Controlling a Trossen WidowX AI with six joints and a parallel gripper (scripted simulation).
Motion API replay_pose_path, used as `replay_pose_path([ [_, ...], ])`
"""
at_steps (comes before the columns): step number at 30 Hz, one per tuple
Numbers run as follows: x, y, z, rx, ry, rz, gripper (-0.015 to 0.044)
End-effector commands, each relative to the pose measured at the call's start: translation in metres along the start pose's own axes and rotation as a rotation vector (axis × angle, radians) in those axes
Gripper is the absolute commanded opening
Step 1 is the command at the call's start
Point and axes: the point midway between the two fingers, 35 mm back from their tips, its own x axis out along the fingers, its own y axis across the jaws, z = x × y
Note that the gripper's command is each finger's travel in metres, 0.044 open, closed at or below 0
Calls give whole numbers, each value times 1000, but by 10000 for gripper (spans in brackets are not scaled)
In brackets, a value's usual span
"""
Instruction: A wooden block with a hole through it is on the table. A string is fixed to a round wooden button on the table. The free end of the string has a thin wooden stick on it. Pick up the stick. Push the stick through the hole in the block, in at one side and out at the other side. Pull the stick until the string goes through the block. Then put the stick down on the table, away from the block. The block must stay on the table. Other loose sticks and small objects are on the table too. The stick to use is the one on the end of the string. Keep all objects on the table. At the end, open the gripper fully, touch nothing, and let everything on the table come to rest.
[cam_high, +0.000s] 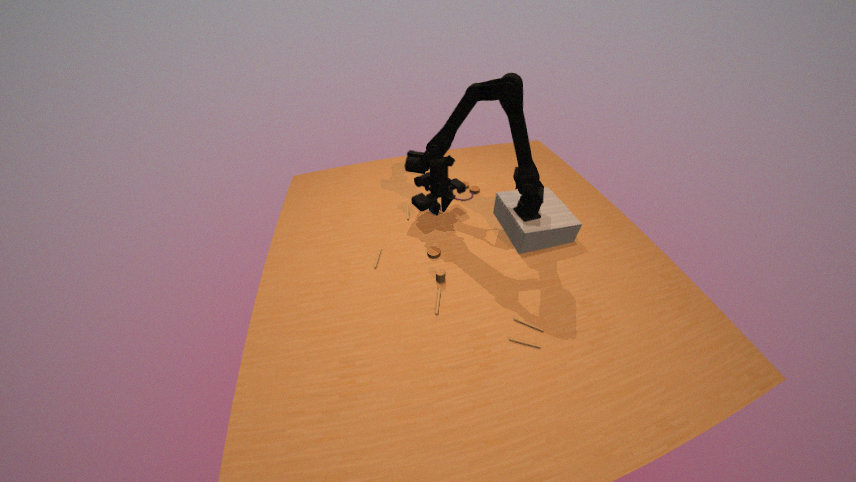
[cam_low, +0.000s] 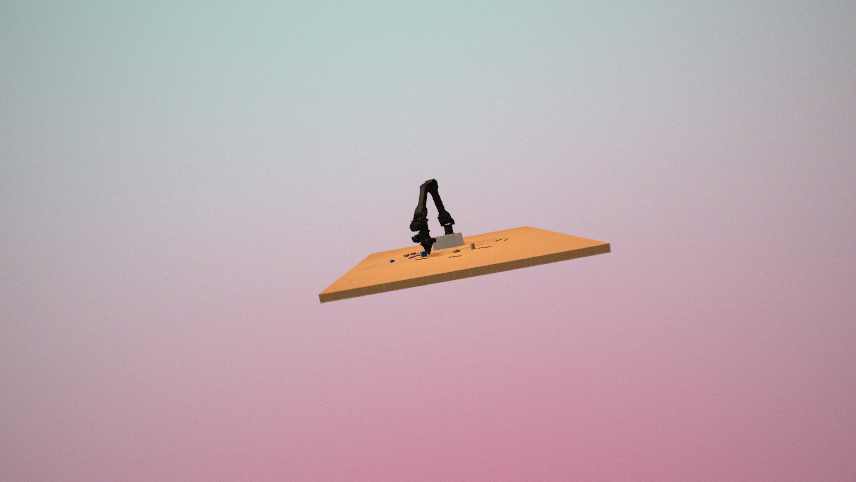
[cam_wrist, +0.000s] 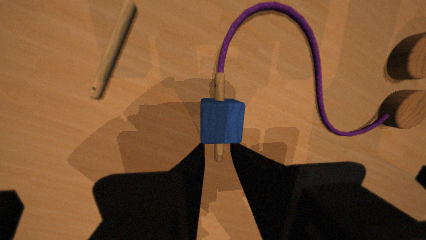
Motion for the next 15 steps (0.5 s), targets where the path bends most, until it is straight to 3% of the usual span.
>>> replay_pose_path([
  [1,2,0,-1,-2,4,2,125],
  [2,2,0,-1,-2,4,2,125],
  [7,1,0,0,0,0,0,0],
  [15,0,0,0,5,1,0,0],
])
